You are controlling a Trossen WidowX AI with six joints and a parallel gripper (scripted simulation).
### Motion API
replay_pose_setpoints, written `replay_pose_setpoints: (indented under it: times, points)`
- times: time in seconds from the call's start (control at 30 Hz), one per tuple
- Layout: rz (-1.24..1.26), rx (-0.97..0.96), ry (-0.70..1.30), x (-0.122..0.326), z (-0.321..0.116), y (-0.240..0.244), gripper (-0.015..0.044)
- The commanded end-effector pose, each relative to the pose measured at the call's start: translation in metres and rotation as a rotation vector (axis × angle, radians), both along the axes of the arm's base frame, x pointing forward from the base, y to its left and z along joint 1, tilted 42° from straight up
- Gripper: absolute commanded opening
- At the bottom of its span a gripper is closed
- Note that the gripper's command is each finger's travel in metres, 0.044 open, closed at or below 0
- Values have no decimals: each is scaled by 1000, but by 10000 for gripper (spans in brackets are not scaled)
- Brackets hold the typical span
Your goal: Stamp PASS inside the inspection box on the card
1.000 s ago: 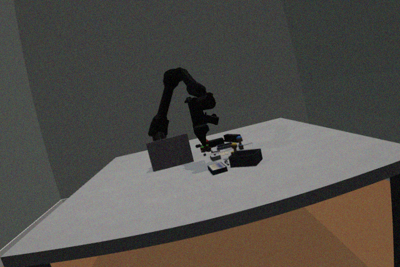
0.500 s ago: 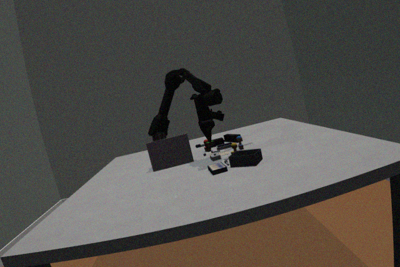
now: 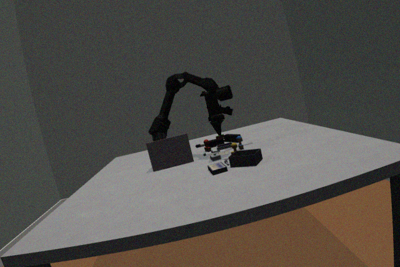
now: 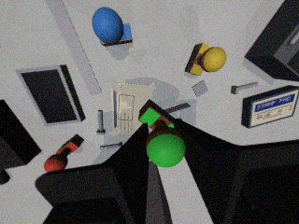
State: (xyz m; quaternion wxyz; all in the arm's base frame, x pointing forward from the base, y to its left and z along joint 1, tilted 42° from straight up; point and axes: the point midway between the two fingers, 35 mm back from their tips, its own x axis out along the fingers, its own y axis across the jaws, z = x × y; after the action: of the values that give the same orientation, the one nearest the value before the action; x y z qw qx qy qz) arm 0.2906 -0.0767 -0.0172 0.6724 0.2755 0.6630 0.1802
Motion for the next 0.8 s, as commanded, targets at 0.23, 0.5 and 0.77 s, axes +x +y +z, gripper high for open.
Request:
replay_pose_setpoints:
  times: [0.23,0.5,0.77]
  points:
    - [-4,18,-19,33,50,54,0]
    - [6,50,-20,45,87,102,0]
    - [9,58,-19,46,94,112,0]
